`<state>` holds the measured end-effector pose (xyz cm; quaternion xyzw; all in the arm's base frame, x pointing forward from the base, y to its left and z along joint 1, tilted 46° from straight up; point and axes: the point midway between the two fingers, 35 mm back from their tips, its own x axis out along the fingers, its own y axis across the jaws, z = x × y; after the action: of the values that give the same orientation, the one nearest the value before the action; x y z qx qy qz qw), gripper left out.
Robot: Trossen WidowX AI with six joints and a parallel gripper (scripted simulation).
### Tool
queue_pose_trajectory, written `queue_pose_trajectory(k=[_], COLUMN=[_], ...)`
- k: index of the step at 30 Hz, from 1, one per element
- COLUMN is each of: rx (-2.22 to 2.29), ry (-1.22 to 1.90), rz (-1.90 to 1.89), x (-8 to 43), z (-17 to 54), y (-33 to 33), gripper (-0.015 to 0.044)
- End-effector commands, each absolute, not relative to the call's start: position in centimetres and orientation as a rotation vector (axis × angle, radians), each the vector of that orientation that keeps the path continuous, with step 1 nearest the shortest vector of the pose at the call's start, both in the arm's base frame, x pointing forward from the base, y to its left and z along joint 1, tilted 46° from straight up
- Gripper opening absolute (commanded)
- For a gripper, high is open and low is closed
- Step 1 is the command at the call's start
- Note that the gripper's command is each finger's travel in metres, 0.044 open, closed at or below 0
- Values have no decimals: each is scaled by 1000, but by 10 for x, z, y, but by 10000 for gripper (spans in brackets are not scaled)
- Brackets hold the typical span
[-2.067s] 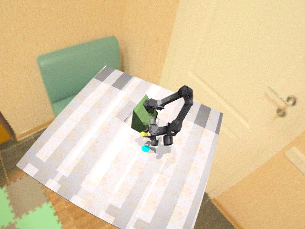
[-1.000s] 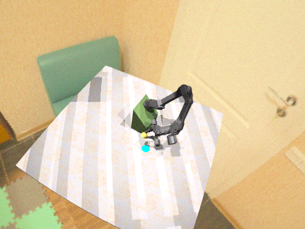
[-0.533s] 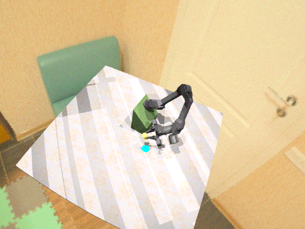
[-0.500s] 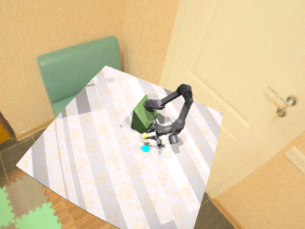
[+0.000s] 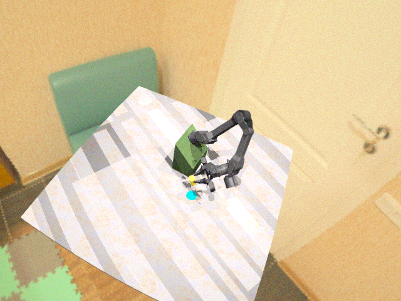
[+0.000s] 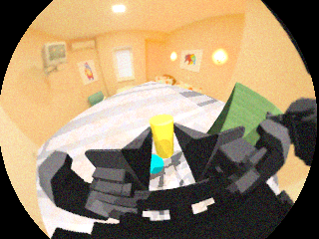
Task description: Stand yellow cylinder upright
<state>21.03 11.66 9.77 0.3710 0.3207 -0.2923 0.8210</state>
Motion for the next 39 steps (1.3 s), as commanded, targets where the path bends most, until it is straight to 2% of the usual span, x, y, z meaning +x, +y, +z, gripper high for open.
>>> queue_pose_trajectory(k=[1, 20, 39], rx=[807, 872, 875], ry=[650, 511, 506], rz=[-616, -565, -563], x=[210, 209, 209], z=[101, 115, 115], y=[117, 123, 124], gripper=[105, 105, 105])
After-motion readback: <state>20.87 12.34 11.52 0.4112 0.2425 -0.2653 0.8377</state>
